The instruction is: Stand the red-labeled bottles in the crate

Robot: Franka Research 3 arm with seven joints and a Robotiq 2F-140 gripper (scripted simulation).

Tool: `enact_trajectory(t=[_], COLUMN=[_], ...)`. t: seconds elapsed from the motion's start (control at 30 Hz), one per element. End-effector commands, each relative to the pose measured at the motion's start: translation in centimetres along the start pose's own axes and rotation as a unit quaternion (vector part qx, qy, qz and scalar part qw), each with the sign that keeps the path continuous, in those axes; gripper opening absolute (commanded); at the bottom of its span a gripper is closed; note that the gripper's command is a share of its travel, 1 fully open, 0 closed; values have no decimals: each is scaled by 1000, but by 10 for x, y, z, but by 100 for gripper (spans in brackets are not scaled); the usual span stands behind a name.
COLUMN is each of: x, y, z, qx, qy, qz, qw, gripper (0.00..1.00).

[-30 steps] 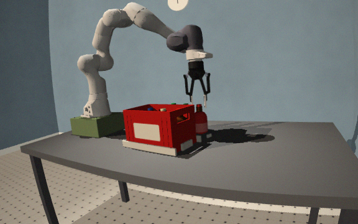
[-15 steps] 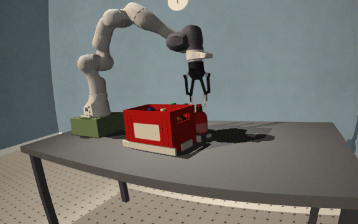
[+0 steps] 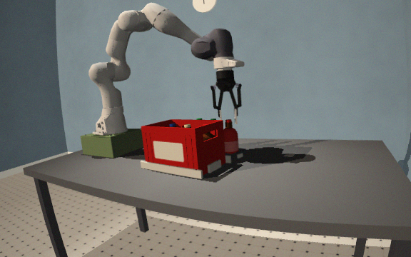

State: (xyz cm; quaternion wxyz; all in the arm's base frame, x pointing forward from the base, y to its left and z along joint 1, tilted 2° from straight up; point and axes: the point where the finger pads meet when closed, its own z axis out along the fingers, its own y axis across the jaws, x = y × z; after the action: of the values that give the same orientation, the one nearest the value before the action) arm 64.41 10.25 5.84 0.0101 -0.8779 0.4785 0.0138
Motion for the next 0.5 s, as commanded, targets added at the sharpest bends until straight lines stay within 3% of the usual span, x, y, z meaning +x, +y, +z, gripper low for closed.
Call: enact_trajectory(t=[0.0,0.27,0.3,0.47], x=[1,1,1,1], y=[1,1,1,1], z=[2,2,2,2], qx=[-1,-1,-1,-1], qy=[1,1,1,1], qz=[2,2,2,2], qw=[1000,1000,1000,1000], gripper=[38,38,0,0])
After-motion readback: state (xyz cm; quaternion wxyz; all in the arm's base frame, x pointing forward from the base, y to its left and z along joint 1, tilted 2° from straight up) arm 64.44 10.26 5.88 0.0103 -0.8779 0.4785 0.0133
